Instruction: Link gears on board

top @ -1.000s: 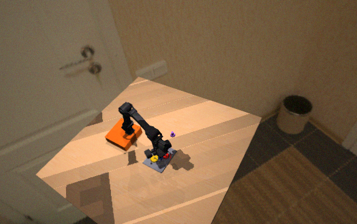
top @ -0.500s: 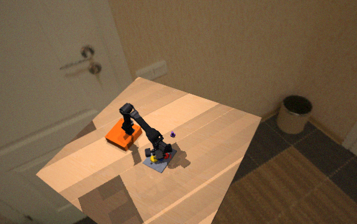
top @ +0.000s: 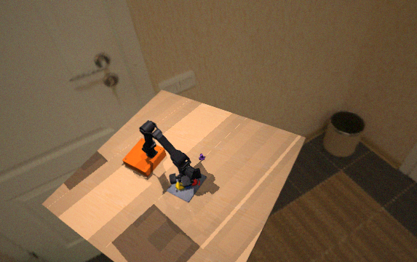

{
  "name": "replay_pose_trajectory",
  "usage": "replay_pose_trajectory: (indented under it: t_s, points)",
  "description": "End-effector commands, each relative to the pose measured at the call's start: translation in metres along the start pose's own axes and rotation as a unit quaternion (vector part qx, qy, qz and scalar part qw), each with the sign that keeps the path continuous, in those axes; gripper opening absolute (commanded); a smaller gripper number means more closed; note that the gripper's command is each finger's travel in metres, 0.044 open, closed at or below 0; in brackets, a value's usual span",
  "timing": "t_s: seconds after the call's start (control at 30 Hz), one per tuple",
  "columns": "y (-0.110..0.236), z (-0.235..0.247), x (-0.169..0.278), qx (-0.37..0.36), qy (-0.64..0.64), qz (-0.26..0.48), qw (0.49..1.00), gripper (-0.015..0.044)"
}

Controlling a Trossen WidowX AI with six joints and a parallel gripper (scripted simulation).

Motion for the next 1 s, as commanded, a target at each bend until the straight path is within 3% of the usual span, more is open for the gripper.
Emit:
replay_pose_trajectory:
  t_s: [0.0, 0.37, 0.83, 0.97]
  points:
    - [-0.0012, 0.0004, 0.001, -0.001, 0.046, 0.001, 0.999, 0.0]
    - [-0.0032, -0.0009, 0.0004, -0.001, 0.179, 0.001, 0.984, 0.0]
    - [-0.0056, 0.0002, 0.0013, -0.001, 0.053, 0.001, 0.999, 0.0]
    - [-0.0012, -0.0002, -0.0003, -0.001, 0.053, 0.001, 0.999, 0.0105]
Point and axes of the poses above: the point midway between the two fingers, 35 mm back from their tips, its own y axis back along the fingers, its own z axis across the jaws, x = y × z, the point moved 1 cm from there along y, back along the fingers, and after that the axes turned 1 degree about y, right-handed, at the moved point
